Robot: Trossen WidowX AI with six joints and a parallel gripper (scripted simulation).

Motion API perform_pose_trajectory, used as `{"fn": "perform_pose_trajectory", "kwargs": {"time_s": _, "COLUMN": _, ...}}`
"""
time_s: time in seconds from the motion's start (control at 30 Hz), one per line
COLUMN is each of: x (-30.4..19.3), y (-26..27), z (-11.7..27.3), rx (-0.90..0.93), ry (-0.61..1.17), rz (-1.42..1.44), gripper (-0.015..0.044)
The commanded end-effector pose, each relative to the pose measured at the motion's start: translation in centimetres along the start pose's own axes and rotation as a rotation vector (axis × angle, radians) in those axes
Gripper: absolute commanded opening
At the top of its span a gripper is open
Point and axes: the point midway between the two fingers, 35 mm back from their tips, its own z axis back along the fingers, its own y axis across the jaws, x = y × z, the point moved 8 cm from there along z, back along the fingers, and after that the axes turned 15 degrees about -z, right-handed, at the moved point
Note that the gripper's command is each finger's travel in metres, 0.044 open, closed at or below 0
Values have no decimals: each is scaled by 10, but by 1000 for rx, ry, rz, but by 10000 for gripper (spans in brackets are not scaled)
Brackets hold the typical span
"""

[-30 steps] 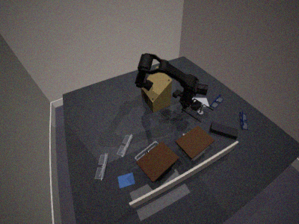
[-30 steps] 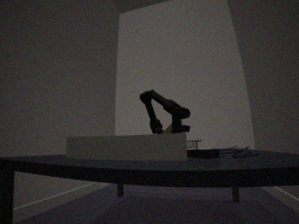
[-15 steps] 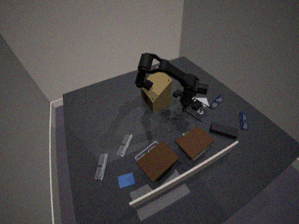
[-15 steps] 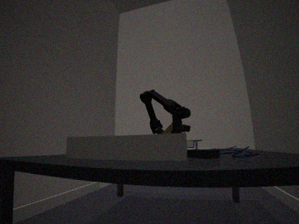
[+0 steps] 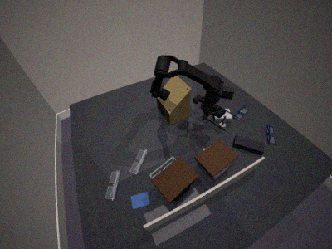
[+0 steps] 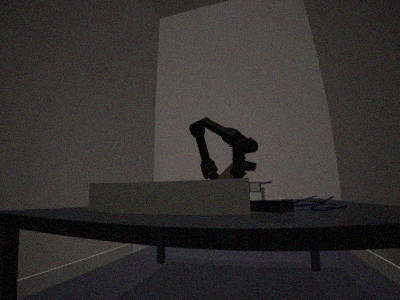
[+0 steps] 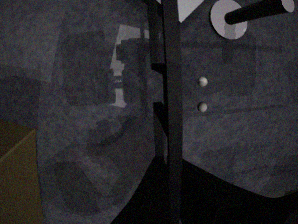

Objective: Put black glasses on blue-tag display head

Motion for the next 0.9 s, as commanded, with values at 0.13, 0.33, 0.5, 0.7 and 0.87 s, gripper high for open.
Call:
{"fn": "perform_pose_trajectory", "kwargs": {"time_s": 0.13, "x": 0, "y": -1, "z": 32, "rx": -16, "ry": -20, "rz": -17, "gripper": 0}}
{"fn": "perform_pose_trajectory", "kwargs": {"time_s": 0.33, "x": -18, "y": -11, "z": 35, "rx": 16, "ry": -66, "rz": -8, "gripper": 0}}
{"fn": "perform_pose_trajectory", "kwargs": {"time_s": 0.5, "x": -46, "y": -23, "z": 39, "rx": 51, "ry": -135, "rz": 3, "gripper": 0}}
{"fn": "perform_pose_trajectory", "kwargs": {"time_s": 0.7, "x": -82, "y": -34, "z": 43, "rx": 78, "ry": -220, "rz": 14, "gripper": 0}}
{"fn": "perform_pose_trajectory", "kwargs": {"time_s": 0.87, "x": -112, "y": -39, "z": 44, "rx": 87, "ry": -291, "rz": 21, "gripper": 0}}
